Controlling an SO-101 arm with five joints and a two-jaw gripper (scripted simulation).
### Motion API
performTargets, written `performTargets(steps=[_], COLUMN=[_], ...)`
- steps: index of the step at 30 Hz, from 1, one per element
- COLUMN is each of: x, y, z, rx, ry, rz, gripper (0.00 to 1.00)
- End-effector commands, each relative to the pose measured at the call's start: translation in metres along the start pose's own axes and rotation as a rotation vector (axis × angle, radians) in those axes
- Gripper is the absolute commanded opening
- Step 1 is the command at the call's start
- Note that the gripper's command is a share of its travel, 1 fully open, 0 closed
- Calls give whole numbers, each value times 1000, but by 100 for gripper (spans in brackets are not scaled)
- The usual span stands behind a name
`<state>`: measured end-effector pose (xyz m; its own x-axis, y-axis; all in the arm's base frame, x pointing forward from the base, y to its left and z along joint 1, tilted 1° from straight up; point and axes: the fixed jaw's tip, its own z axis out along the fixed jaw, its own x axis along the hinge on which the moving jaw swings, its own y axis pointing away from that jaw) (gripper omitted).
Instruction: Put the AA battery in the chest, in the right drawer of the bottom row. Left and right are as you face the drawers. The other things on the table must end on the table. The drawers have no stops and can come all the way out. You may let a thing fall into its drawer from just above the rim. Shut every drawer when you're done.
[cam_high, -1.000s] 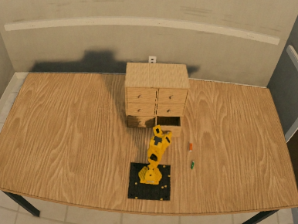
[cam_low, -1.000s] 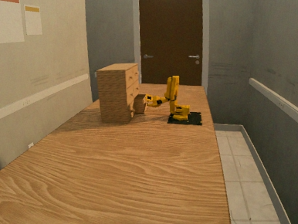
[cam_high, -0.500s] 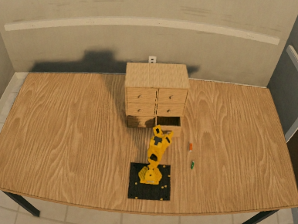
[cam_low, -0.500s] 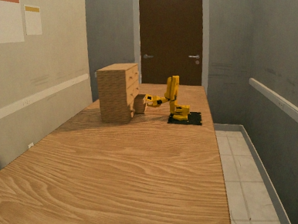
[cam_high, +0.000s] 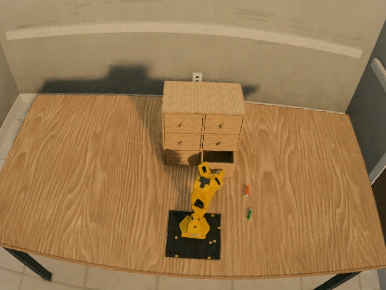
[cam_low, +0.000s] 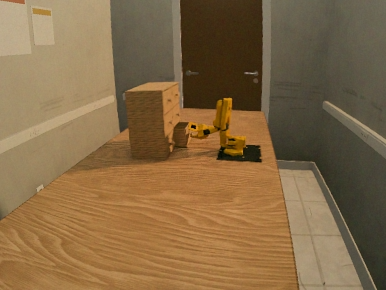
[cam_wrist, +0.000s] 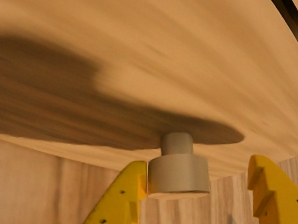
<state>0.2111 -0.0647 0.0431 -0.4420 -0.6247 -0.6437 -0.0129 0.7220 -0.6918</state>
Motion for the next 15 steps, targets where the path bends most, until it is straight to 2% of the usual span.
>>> performTargets(steps=[1,15], x=[-1,-1], y=[0,0], z=[0,1], rx=[2,-4], ry=[-2,3], rz=[1,10], gripper=[21,21])
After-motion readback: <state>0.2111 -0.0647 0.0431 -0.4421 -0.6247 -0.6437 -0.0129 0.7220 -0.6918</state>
